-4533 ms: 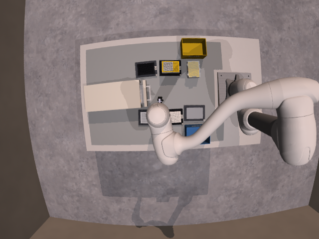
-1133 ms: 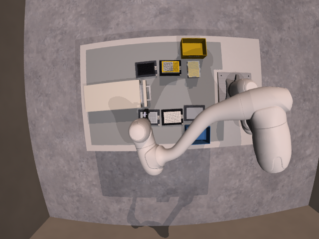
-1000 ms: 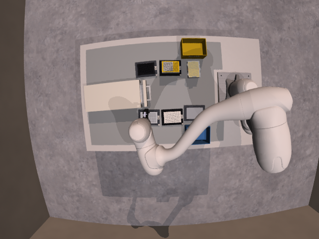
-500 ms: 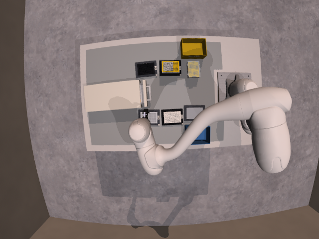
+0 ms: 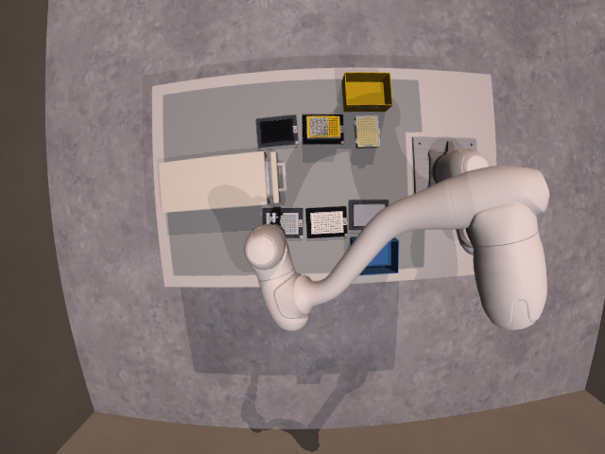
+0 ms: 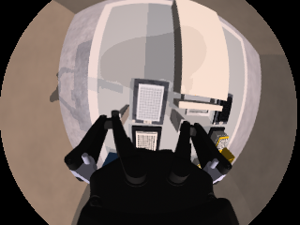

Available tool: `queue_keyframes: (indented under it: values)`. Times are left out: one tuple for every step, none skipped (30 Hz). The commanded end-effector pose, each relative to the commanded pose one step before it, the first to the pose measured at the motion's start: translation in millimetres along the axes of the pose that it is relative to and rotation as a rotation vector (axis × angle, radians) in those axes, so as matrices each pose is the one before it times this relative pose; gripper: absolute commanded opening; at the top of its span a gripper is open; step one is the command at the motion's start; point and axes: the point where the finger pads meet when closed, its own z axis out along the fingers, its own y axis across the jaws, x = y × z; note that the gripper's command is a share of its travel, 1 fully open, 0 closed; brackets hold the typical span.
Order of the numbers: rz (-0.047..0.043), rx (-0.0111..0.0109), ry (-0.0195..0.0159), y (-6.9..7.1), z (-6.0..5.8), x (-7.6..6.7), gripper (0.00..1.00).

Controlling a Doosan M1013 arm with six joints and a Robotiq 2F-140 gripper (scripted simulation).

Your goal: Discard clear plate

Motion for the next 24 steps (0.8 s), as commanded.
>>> queue_keyframes:
  values:
    - [0.00159,-0.0041,-0.00009,0.44,9.57,-1.32,0.7]
    - [0.0,0.0,0.0,0.0,1.33,0.0,0.7]
    - [0.0,0.0,0.0,0.0,1.33,0.0,0.7]
    - [0.0,0.0,0.0,0.0,1.33,0.0,0.7]
    - [0.0,0.0,0.0,0.0,1.33,0.0,0.7]
    - [0.0,0.0,0.0,0.0,1.33,0.0,0.7]
    - [0.0,0.0,0.0,0.0,1.33,0.0,0.7]
    - [0.0,0.0,0.0,0.0,1.33,0.0,0.7]
    - [0.0,0.0,0.0,0.0,1.33,0.0,0.7]
    - [0.0,0.0,0.0,0.0,0.0,0.0,0.7]
    - [0.0,0.0,0.0,0.0,0.0,0.0,0.7]
    - [0.0,0.0,0.0,0.0,1.33,0.0,0.7]
    - [0.0,0.0,0.0,0.0,1.33,0.0,0.7]
    - [0.0,0.0,0.0,0.0,1.33,0.0,0.7]
    - [0.0,0.0,0.0,0.0,1.33,0.0,0.7]
    - [0.0,0.0,0.0,0.0,1.33,0.0,0.7]
    - [0.0,0.0,0.0,0.0,1.33,0.0,0.7]
    - [0.0,0.0,0.0,0.0,1.33,0.0,0.7]
    - [0.0,0.0,0.0,0.0,1.33,0.0,0.7]
    - [0.0,0.0,0.0,0.0,1.33,0.0,0.7]
    - [0.0,0.0,0.0,0.0,1.33,0.0,0.7]
    - [0.0,0.0,0.0,0.0,1.33,0.0,0.7]
    - [0.0,0.0,0.0,0.0,1.33,0.0,0.7]
    - [0.0,0.0,0.0,0.0,1.33,0.0,0.7]
